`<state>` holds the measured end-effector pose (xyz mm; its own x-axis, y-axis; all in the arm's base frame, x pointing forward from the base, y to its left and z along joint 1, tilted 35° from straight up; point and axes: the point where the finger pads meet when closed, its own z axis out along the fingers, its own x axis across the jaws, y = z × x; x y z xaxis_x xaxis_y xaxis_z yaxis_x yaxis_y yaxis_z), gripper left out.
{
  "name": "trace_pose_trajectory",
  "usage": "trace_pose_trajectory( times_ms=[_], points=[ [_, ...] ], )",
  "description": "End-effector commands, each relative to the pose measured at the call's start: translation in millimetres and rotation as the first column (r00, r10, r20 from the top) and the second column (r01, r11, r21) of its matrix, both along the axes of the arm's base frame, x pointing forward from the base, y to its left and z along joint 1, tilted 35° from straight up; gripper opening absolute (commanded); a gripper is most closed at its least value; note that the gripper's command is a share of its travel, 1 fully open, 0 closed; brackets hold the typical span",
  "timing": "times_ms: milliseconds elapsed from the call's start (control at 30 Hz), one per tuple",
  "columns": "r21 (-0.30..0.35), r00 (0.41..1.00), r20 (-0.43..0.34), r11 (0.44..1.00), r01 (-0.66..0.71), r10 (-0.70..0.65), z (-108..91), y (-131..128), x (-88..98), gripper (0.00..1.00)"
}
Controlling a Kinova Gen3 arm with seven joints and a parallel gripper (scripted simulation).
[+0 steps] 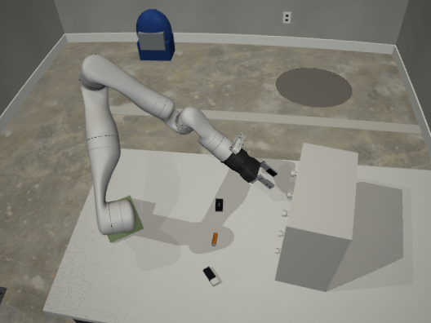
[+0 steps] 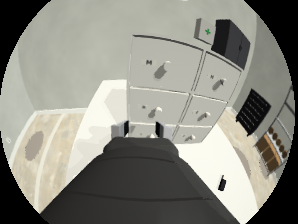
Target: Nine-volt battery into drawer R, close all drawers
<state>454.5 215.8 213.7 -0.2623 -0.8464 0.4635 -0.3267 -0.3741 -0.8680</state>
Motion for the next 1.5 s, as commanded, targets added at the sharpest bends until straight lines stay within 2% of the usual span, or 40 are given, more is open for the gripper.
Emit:
trace_pose_trajectory(
  times_ms=[0, 67, 133, 367, 633, 700, 967, 1200, 1467],
  points=[
    [0.075, 0.998, -0.065, 0.997, 0.02, -0.015, 4.7, 11, -4.5, 1.0],
    [0.084, 0.994, -0.105, 0.995, 0.044, -0.035, 6.1, 13, -7.6, 1.0],
    [0.084, 0.994, -0.105, 0.995, 0.044, -0.035, 6.1, 13, -7.6, 1.0],
    [0.116, 0.958, -0.267, 0.984, 0.139, -0.104, 14.7, 22, -22.2, 1.0],
    [0.132, 0.871, -0.461, 0.957, 0.259, -0.172, 25.3, 32, -40.5, 1.0],
    [0.132, 0.871, -0.461, 0.957, 0.259, -0.172, 25.3, 32, -40.5, 1.0],
    [0.126, 0.764, -0.609, 0.926, 0.356, -0.211, 33.8, 41, -56.0, 1.0],
    [0.115, 0.695, -0.682, 0.906, 0.408, -0.227, 38.3, 45, -64.2, 1.0],
    [0.11, 0.664, -0.711, 0.897, 0.427, -0.23, 40.4, 47, -67.9, 1.0]
  ],
)
